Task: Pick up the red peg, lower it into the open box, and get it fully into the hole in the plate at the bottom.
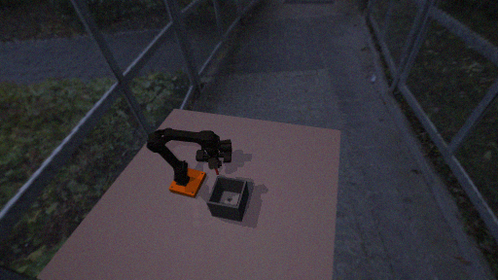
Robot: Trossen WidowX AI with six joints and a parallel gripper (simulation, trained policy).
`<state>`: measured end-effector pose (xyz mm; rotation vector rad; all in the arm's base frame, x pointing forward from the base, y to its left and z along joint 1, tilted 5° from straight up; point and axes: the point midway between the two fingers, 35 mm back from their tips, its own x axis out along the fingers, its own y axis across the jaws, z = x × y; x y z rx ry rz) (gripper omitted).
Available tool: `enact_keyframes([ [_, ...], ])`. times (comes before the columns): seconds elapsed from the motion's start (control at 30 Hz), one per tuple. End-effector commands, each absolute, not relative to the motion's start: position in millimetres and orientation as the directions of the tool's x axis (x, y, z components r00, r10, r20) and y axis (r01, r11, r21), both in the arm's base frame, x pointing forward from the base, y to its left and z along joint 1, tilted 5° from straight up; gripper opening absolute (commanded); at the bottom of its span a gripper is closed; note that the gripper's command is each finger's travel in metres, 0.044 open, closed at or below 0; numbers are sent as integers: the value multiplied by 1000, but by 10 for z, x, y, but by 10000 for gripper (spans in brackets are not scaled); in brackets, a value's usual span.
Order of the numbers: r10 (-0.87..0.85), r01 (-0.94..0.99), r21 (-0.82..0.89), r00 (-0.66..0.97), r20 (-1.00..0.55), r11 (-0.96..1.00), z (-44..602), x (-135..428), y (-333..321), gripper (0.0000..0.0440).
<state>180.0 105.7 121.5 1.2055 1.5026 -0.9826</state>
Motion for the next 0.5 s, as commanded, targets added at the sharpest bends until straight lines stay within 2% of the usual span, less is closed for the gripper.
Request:
enact_keyframes([
  [0.0, 224, 976, -63, -110, -968, 206, 1089, 1739, 1054, 440],
  [0.27, 212, 971, -107, -154, -965, 215, 861, 1647, 1029, 437],
  [0.47, 202, 970, -121, -165, -965, 213, 703, 1621, 1012, 414],
])
